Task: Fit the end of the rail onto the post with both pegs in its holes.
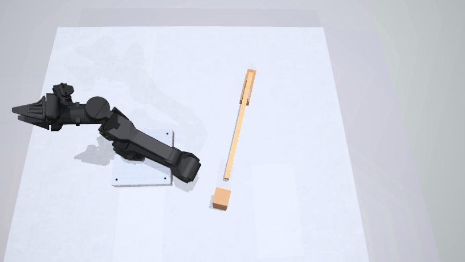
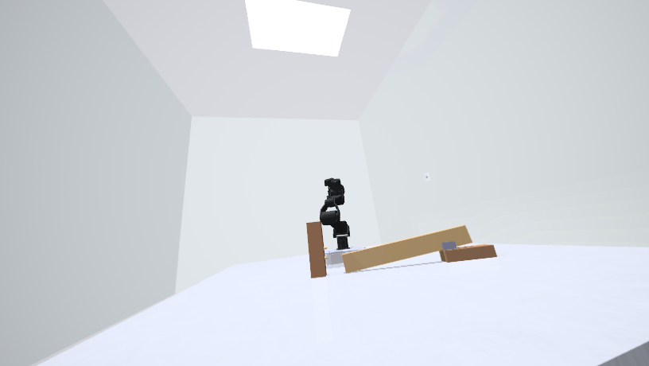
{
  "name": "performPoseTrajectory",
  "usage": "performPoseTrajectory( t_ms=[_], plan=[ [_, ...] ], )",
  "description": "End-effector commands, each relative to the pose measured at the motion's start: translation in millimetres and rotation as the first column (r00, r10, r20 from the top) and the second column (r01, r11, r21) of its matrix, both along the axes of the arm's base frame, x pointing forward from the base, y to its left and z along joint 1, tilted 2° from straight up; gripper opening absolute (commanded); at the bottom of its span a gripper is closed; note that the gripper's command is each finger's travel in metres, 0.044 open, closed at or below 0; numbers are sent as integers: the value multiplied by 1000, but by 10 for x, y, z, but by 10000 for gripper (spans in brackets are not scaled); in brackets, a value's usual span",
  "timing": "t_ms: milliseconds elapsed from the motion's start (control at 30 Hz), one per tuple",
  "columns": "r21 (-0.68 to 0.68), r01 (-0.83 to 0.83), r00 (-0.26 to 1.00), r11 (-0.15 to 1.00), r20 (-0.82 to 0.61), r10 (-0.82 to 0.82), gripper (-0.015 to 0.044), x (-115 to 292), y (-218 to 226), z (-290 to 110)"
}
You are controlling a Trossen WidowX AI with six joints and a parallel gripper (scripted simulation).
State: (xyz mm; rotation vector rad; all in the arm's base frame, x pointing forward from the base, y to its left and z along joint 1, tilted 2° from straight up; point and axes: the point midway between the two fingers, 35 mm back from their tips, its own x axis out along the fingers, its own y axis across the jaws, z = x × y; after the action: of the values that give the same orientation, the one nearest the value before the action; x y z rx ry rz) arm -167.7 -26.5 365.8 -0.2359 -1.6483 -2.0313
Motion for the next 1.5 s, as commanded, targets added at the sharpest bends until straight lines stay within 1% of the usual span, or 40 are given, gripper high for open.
performPoseTrajectory(
  t_ms=[0, 33, 100, 200, 333, 433, 533, 633, 767, 867, 1000, 1167, 1300, 1467],
  plan=[
    [6, 13, 1000, 1000, 0, -13, 426, -11, 18, -2],
    [23, 51, 999, 998, -1, -51, 440, -43, 71, -7],
    [79, 184, 982, 980, 18, -186, 440, -150, 281, -19],
    [168, 372, 920, 913, 66, -387, 440, -275, 658, -43],
    [301, 565, 775, 768, 125, -619, 440, -329, 1206, -106],
    [408, 657, 630, 634, 166, -759, 440, -275, 1636, -179],
    [516, 697, 465, 497, 201, -862, 440, -136, 2059, -270],
    [621, 690, 291, 372, 232, -928, 440, 87, 2459, -377],
    [746, 619, 60, 246, 267, -962, 440, 501, 2926, -542],
    [823, 535, -104, 193, 290, -951, 440, 891, 3208, -680],
    [896, 405, -298, 184, 319, -900, 440, 1489, 3471, -883],
    [930, 258, -490, 263, 360, -794, 440, 2304, 3588, -1159],
    [912, 177, -601, 371, 399, -693, 440, 2946, 3512, -1383],
    [847, 150, -695, 510, 457, -554, 440, 3688, 3219, -1655]
  ],
)
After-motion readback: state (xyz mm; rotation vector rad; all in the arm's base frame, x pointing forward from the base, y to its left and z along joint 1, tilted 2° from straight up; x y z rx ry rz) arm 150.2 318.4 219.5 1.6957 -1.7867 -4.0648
